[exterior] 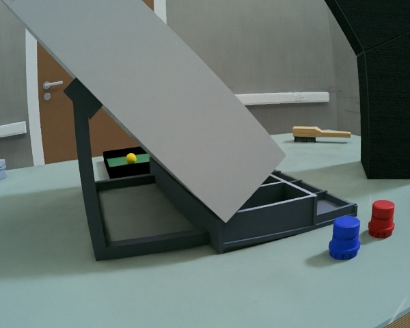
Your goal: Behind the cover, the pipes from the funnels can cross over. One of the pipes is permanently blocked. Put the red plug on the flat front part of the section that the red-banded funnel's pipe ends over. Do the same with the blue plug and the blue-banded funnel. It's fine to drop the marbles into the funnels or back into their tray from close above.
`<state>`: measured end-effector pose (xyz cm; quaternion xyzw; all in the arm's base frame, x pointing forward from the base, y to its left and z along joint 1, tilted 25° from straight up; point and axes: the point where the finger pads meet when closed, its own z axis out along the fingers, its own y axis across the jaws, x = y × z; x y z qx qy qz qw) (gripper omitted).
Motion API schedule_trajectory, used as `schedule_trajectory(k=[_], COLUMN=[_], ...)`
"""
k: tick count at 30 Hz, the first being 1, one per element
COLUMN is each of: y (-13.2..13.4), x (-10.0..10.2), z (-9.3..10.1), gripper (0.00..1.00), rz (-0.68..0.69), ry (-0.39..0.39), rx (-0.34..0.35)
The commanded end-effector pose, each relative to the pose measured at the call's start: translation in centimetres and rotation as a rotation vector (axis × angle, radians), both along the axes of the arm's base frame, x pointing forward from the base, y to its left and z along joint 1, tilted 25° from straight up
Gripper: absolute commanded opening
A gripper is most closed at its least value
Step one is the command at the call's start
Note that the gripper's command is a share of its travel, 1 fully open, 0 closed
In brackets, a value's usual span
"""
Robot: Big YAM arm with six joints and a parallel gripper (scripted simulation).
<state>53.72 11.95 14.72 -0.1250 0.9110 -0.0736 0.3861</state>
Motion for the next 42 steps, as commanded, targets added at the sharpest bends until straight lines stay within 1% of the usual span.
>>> schedule_trajectory(k=[1, 15, 16, 42], y=[-0.5, -0.6, 0.2, 0.1], x=[0.6, 0.7, 0.4, 0.4], z=[-0.2, -0.4, 0.6, 0.6], gripper=[0.0, 0.0, 0.59, 0.59], rz=[-0.002, 0.003, 0.009, 0.009], ry=[-0.012, -0.017, -0.023, -0.023], rx=[-0.001, 0.006, 0.012, 0.012])
